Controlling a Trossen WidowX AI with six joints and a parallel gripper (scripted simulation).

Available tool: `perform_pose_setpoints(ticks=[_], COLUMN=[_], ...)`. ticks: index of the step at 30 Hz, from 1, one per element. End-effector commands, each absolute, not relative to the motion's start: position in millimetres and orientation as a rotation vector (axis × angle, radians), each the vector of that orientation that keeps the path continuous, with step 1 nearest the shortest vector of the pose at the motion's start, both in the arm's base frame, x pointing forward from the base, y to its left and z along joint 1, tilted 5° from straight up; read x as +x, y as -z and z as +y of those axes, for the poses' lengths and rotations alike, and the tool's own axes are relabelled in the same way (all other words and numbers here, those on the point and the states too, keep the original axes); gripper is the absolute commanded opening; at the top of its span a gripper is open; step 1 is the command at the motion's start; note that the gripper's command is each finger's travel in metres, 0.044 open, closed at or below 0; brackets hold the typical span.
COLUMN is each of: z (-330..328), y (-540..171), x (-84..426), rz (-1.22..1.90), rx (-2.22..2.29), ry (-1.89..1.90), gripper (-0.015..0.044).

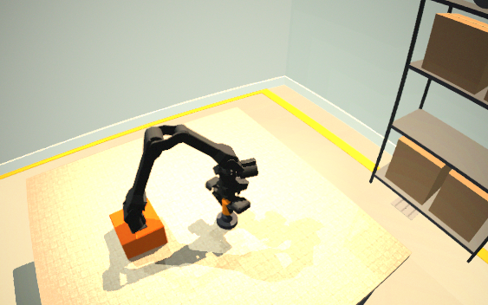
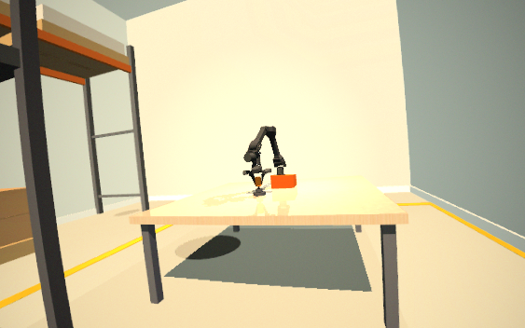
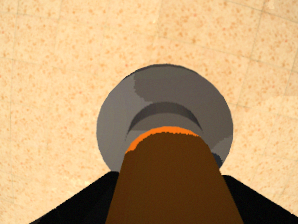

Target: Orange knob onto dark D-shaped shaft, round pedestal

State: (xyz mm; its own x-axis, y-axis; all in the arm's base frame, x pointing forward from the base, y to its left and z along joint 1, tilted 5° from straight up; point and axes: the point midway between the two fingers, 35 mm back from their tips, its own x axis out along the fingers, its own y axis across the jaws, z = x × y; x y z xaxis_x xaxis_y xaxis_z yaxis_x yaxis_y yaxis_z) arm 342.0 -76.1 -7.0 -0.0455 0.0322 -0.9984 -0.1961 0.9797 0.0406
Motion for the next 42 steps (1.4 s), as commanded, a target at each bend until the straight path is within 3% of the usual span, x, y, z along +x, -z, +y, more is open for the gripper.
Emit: perform_pose_setpoints(ticks=[1,42], z=[-76.7,-77.0], y=[7.0,2.5], x=[342.3,343.0], rz=[1.602,1.580], rx=[-0.133,-0.295], ry=[-0.185,-0.353], gripper=[0.0000,0.0000])
